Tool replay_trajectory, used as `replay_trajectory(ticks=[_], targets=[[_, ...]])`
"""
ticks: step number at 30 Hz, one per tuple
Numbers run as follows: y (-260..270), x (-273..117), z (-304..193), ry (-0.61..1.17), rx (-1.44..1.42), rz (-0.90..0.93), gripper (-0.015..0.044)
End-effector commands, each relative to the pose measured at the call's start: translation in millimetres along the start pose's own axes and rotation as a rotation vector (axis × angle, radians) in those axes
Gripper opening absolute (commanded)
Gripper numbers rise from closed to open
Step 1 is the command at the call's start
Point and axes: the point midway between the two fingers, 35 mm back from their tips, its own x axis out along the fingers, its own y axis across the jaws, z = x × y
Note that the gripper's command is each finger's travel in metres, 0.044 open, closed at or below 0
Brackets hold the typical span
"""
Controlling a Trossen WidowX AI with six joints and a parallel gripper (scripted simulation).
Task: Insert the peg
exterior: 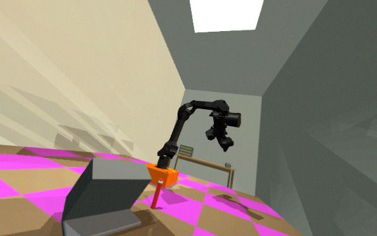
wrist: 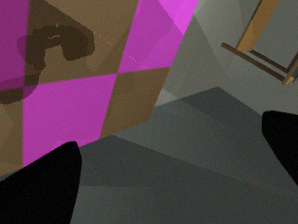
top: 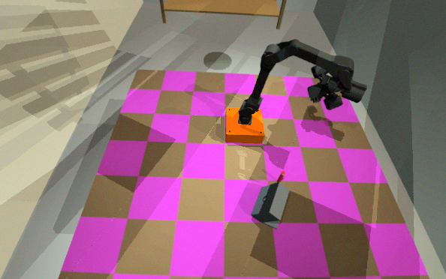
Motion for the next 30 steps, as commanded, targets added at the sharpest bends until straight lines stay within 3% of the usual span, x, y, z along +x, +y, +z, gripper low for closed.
replay_trajectory(ticks=[1,30], targets=[[1,0,0,0.000,-0.002,0.003,0.0426],[137,-68,96,-0.220,-0.323,0.402,0.0440]])
